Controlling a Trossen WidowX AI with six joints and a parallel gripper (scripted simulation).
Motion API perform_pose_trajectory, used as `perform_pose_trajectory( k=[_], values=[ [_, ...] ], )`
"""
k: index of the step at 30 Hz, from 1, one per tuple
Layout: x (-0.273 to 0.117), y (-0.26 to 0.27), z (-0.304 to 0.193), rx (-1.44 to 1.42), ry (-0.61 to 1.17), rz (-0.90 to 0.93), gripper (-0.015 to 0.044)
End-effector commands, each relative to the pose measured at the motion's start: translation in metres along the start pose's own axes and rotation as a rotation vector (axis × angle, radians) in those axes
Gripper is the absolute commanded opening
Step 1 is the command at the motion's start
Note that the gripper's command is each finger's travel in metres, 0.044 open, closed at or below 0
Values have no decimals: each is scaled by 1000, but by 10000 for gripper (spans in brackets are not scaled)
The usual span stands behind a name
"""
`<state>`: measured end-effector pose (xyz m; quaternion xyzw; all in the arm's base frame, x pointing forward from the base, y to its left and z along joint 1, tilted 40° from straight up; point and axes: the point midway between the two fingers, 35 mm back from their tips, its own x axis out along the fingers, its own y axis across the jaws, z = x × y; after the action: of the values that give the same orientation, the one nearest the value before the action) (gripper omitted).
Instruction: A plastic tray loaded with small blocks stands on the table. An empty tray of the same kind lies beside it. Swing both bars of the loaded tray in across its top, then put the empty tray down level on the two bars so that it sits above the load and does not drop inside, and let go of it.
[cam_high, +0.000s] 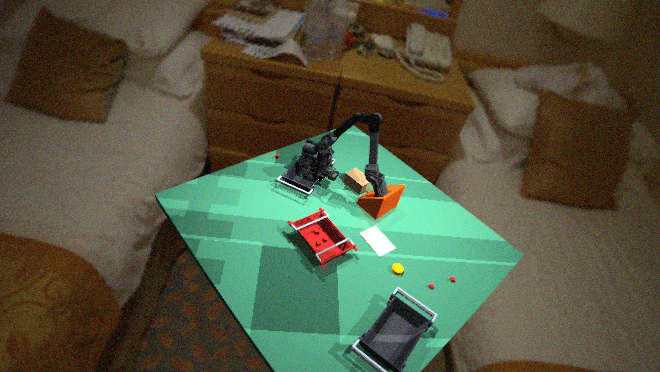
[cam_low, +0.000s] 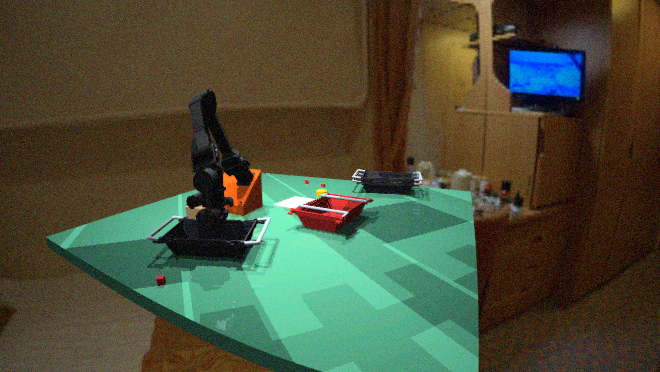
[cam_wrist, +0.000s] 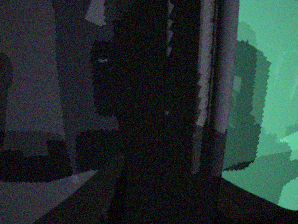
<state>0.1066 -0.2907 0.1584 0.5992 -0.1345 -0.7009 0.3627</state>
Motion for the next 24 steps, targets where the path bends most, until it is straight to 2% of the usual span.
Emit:
perform_pose_trajectory(
  k=[1,14,24],
  values=[
    [-3,-1,-1,-1,4,-7,15],
    [-78,-1,0,1,7,-9,0],
    [-79,-1,0,1,7,-9,0]
  ],
)
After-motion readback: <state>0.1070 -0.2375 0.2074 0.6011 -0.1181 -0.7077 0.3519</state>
